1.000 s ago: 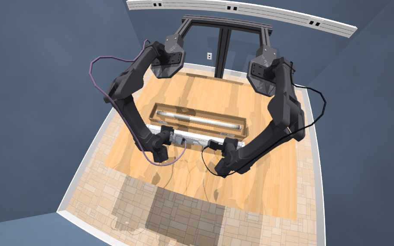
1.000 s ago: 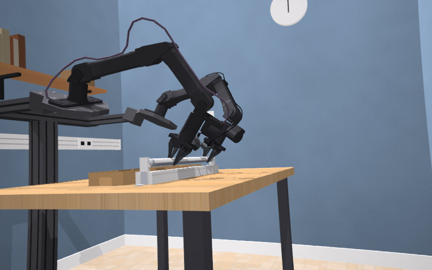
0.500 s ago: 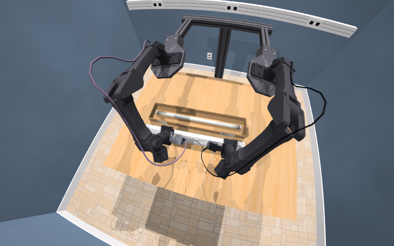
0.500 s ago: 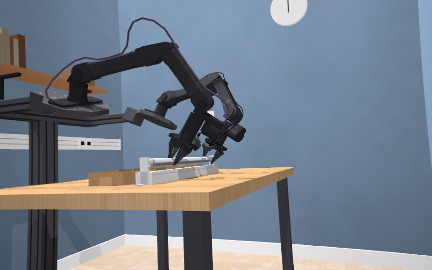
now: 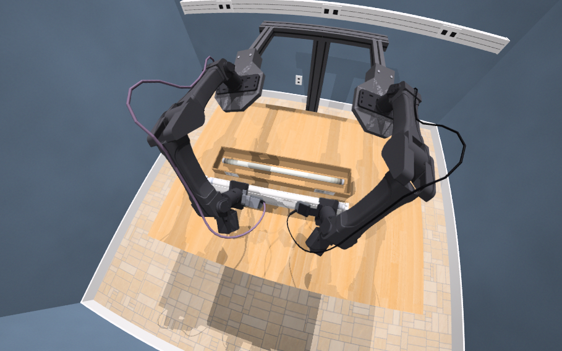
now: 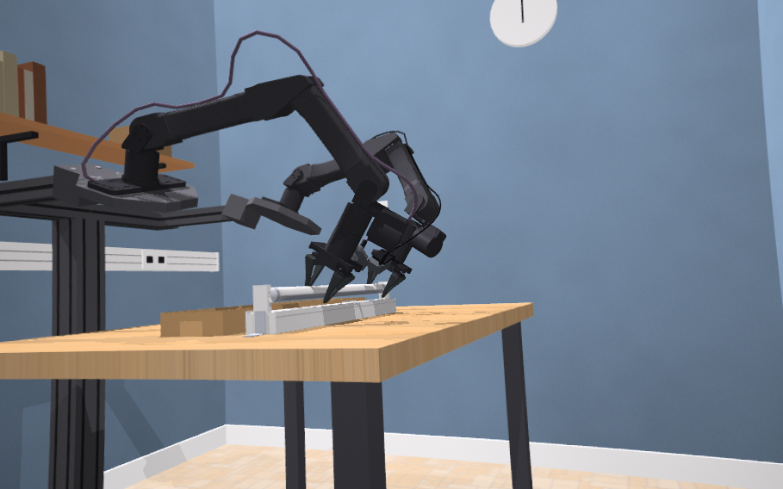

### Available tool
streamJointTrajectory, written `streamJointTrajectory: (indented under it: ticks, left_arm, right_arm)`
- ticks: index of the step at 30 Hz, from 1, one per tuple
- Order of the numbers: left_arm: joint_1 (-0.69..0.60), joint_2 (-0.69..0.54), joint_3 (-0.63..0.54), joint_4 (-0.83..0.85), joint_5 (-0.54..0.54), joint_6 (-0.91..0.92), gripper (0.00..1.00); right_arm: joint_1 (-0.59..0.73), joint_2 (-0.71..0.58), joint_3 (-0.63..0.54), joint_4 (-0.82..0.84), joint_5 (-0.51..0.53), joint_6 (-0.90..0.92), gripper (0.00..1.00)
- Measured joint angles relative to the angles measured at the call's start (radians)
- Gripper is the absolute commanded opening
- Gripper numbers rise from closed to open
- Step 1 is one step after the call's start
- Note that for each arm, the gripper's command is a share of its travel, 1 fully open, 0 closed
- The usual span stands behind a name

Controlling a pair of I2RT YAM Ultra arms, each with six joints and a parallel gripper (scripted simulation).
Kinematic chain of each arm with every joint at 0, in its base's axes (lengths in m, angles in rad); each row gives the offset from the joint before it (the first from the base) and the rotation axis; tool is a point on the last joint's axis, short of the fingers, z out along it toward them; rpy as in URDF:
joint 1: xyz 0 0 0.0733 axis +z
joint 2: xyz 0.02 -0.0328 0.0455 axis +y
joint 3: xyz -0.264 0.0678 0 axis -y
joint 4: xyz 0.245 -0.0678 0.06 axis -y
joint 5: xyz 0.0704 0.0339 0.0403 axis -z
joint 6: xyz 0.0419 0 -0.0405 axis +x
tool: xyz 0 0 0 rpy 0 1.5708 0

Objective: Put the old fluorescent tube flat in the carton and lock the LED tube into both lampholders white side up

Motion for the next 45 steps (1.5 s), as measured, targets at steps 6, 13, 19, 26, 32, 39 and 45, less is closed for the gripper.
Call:
streamJointTrajectory:
  ticks: [6,13,19,26,32,39,45]
  left_arm:
    - [0.0,0.0,0.002,-0.004,0.0,-0.001,0.49]
    - [-0.001,-0.015,0.035,-0.052,0.001,-0.006,0.49]
    - [-0.01,-0.029,0.103,-0.119,0.001,-0.012,0.49]
    - [-0.016,-0.032,0.148,-0.166,0.002,-0.014,0.49]
    - [-0.016,-0.041,0.132,-0.166,0.002,-0.014,0.49]
    - [-0.016,-0.039,0.124,-0.166,0.002,-0.014,0.49]
    - [-0.016,-0.038,0.13,-0.168,0.003,-0.014,0.49]
  right_arm:
    - [0.0,0.001,0.002,-0.004,0.0,0.001,0.49]
    - [0.001,-0.01,0.037,-0.054,-0.002,0.008,0.49]
    - [0.01,-0.023,0.111,-0.126,-0.003,0.015,0.49]
    - [0.02,-0.034,0.159,-0.175,-0.005,0.018,0.49]
    - [0.019,-0.038,0.134,-0.169,-0.005,0.018,0.49]
    - [0.02,-0.04,0.134,-0.169,-0.005,0.018,0.49]
    - [0.019,-0.037,0.134,-0.169,-0.005,0.018,0.49]
